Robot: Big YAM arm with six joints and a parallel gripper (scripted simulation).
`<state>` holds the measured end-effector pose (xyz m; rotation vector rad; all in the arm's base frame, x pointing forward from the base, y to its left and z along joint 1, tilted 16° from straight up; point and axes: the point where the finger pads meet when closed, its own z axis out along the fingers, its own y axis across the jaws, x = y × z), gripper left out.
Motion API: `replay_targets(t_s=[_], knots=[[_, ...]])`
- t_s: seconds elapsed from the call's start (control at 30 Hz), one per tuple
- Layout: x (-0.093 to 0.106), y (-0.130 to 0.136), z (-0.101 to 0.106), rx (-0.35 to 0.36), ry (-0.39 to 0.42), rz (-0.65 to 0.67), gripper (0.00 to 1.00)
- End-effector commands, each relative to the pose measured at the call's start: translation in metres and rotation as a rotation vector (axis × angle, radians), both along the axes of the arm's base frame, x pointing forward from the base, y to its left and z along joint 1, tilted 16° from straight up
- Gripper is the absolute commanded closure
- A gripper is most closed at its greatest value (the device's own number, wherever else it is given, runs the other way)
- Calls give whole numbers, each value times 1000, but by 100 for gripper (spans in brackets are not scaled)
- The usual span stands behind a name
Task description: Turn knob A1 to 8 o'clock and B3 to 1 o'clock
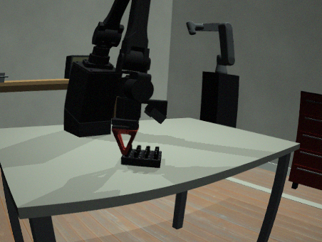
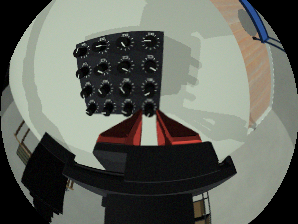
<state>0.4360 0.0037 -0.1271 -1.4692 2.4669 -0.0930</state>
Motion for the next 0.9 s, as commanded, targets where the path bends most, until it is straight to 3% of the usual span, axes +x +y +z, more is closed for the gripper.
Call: replay_targets(t_s=[0.0,0.27,0.87], knots=[[11,4,3,1,-22,17,81],[11,4,5,1,-24,17,81],[-5,-4,43,1,-19,6,81]])
